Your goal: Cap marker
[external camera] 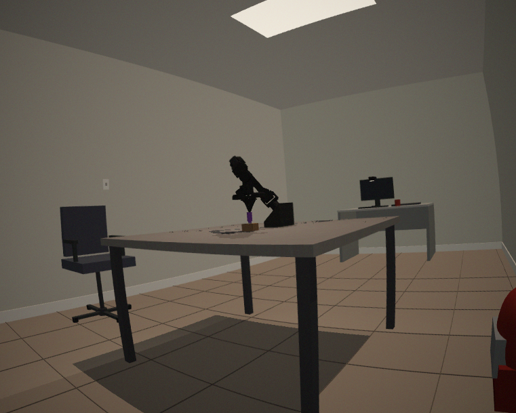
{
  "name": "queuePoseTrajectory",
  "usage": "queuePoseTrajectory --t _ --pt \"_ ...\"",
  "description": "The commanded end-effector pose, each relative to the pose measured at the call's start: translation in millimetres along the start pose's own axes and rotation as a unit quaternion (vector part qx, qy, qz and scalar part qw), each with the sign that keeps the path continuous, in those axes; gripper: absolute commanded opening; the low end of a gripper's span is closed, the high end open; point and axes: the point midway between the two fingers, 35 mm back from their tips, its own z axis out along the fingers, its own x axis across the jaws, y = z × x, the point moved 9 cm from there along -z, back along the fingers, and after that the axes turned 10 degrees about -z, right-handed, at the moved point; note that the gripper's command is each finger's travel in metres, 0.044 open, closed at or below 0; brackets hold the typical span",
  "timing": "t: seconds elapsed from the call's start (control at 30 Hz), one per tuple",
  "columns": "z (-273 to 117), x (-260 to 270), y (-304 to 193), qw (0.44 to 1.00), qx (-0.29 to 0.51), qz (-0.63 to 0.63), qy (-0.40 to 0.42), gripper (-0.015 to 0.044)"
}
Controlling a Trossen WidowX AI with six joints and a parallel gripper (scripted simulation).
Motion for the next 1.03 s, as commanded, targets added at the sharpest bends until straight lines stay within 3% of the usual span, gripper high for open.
queuePoseTrajectory --t 0.0,0.13,0.37,0.53,1.0 --pt "-1 0 0 1.0 -0.001 -0.001 0.0 0.0" --pt "-9 1 1 1.0 -0.001 -0.001 0.0 0.0" --pt "-88 1 1 1.0 0.0 -0.001 0.002 0.0" --pt "-90 1 1 1.0 0.0 -0.001 0.002 0.0" --pt "-90 1 1 1.0 0.0 -0.001 0.002 0.0368"
